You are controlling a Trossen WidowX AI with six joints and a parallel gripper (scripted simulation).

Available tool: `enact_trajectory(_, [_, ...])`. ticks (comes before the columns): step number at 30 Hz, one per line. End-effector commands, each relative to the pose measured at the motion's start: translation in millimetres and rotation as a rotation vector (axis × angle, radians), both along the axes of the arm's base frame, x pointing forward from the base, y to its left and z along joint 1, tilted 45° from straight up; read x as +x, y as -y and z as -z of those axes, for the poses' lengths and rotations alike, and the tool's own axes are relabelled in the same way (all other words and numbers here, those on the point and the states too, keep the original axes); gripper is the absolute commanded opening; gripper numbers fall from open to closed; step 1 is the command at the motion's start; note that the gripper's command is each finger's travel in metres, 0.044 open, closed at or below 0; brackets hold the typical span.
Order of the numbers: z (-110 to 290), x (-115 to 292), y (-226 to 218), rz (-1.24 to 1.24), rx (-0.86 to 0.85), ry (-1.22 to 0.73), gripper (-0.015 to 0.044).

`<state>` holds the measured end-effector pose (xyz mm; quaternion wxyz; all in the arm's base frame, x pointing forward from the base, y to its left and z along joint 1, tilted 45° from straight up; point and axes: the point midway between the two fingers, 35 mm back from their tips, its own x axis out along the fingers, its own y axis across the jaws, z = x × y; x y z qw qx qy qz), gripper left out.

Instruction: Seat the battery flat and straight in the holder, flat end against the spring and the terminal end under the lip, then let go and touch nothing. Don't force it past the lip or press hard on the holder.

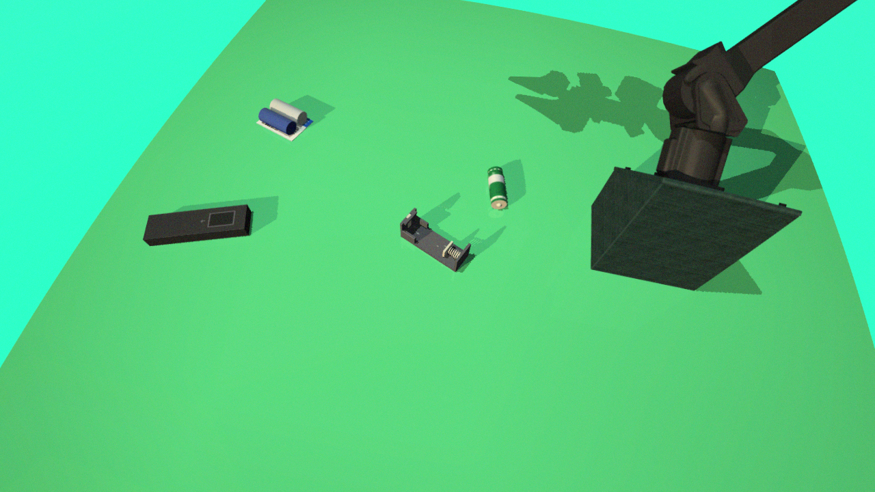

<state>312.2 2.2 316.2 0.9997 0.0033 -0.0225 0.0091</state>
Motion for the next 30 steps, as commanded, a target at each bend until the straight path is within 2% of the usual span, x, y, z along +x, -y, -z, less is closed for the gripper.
enact_trajectory(1, [1.7, 0.8, 0.3, 0.002, -0.008, -0.006, 0.0374])
enact_trajectory(4, [24.1, 10.5, 5.0, 0.03, -0.114, -0.081, 0.0295])
enact_trajectory(6, [53.8, 20.3, 11.7, 0.062, -0.247, -0.189, 0.025])
enact_trajectory(11, [140.9, 30.1, 31.3, 0.083, -0.651, -0.533, 0.025])
enact_trajectory(17, [222.1, 12.7, 51.8, -0.025, -1.088, -0.913, 0.025])
enact_trajectory(24, [292.8, -32.1, 74.9, -0.358, -1.596, -1.334, 0.025])
enact_trajectory(30, [329.6, -81.4, 94.6, -0.873, -2.002, -1.644, 0.025])
